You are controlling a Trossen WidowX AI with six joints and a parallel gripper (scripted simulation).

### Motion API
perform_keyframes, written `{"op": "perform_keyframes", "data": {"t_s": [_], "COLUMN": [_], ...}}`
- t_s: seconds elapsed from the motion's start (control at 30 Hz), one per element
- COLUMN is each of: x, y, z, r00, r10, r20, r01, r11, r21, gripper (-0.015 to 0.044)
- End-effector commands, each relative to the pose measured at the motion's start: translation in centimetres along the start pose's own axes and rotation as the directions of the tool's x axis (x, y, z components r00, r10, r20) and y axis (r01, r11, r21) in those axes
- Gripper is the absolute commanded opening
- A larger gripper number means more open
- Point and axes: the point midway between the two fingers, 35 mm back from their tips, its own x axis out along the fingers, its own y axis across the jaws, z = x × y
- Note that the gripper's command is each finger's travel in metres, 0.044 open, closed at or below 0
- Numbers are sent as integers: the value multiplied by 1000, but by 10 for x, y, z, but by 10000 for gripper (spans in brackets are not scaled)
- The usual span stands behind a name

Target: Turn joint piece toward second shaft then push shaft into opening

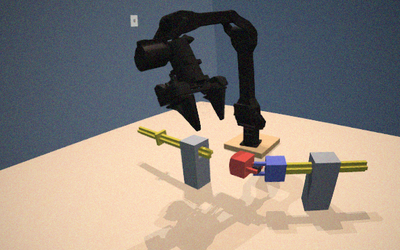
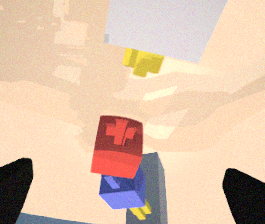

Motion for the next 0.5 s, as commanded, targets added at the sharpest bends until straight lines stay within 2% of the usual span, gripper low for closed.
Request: {"op": "perform_keyframes", "data": {"t_s": [0.0, 0.37, 0.47], "x": [0, -1, -18], "y": [-2, -2, 6], "z": [8, 11, 44], "r00": [998, 998, 998], "r10": [24, 28, 64], "r20": [-50, -49, -10], "r01": [-18, -22, -62], "r11": [993, 992, 993], "r21": [117, 121, 95], "gripper": [440, 440, 440]}}
